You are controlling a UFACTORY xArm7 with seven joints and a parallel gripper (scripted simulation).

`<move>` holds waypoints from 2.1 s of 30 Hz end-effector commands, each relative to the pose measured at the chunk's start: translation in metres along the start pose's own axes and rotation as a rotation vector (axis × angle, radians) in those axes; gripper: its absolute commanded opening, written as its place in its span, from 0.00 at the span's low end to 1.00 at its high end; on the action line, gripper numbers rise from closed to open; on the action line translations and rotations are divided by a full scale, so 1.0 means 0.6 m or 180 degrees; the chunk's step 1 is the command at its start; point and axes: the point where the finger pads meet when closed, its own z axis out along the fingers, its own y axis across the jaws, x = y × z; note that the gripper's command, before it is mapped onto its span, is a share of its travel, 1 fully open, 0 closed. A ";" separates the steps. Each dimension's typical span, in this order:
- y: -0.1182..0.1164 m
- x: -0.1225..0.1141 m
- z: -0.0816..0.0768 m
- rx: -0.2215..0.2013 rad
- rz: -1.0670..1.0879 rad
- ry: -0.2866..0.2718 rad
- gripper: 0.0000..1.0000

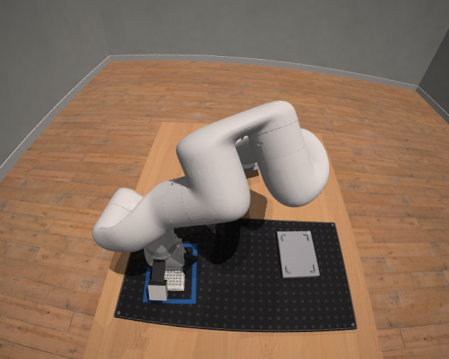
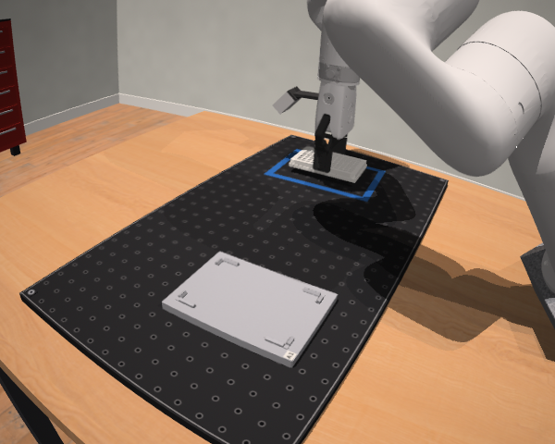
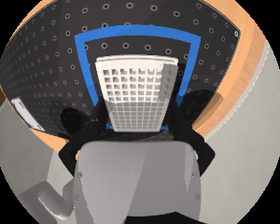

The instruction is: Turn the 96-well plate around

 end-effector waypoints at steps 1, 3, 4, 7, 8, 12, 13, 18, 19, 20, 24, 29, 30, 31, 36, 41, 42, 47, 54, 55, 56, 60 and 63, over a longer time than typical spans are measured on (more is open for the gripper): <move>0.002 0.001 -0.002 -0.0010 0.0001 0.0006 0.00; 0.002 0.001 -0.002 -0.0010 0.0001 0.0005 0.00; 0.002 0.001 -0.002 -0.0010 0.0001 0.0005 0.00; 0.002 0.001 -0.001 -0.0010 0.0001 0.0005 0.00; 0.002 0.001 -0.001 -0.0010 0.0001 0.0005 0.00; 0.002 0.001 0.000 -0.0010 0.0001 0.0005 0.00; 0.002 0.001 0.000 -0.0010 0.0001 0.0005 0.00; 0.002 0.001 0.002 -0.0010 0.0001 0.0005 0.00; 0.002 0.001 0.002 -0.0010 0.0001 0.0005 0.00; 0.002 0.001 0.002 -0.0010 0.0001 0.0005 0.00; 0.002 0.001 0.003 -0.0010 0.0001 0.0005 0.00; 0.002 0.001 0.004 -0.0010 0.0001 0.0005 0.00; 0.002 0.001 0.005 -0.0010 0.0001 0.0005 0.00; 0.002 0.001 0.005 -0.0010 0.0001 0.0005 0.00; 0.002 0.001 0.006 -0.0010 0.0001 0.0005 0.00; 0.002 0.001 0.007 -0.0010 0.0001 0.0005 0.00; 0.002 0.001 0.007 -0.0010 0.0001 0.0005 0.00; 0.002 0.001 0.009 -0.0010 0.0001 0.0005 0.00; 0.002 0.001 0.011 -0.0010 0.0001 0.0005 0.00; 0.002 0.001 0.011 -0.0010 0.0001 0.0005 0.00; 0.002 0.001 0.011 -0.0010 0.0001 0.0005 0.00; 0.002 0.001 0.012 -0.0010 0.0001 0.0005 0.00; 0.002 0.001 0.013 -0.0010 0.0001 0.0005 0.00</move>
